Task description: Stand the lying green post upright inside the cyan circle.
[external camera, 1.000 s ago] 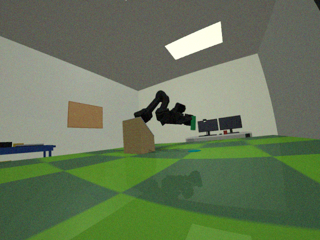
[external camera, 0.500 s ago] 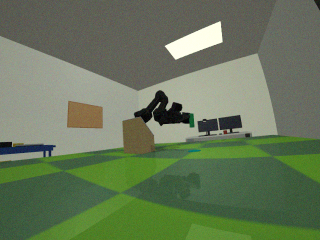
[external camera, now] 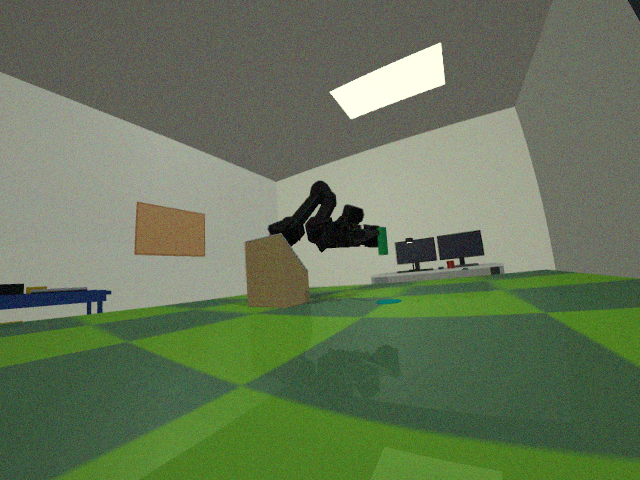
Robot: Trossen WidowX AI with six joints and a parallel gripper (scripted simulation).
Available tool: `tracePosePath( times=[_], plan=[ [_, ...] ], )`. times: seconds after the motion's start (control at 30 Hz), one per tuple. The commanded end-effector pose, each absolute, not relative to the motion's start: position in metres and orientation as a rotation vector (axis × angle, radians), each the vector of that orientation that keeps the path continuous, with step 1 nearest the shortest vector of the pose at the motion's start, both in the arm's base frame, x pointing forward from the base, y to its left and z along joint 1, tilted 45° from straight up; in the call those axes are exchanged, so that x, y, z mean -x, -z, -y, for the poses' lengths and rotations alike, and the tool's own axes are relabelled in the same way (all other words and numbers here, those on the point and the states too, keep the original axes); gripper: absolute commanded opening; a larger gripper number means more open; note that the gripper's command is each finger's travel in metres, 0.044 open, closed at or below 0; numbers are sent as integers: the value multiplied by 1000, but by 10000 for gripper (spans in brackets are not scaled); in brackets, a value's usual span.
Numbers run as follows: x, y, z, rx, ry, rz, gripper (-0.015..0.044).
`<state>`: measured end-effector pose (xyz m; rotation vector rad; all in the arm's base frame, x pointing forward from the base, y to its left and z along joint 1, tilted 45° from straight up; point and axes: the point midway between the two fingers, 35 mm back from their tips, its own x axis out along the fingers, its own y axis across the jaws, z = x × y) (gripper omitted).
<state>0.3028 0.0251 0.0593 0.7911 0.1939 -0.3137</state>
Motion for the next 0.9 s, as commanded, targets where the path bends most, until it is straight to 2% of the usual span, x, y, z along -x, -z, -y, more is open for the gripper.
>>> tracePosePath(
  times=[0.0,0.87],
  plan=[
    [-303,-57,-27,-795,318,-193,23],
    [-308,-16,-70,-798,321,-199,23]
  ],
)
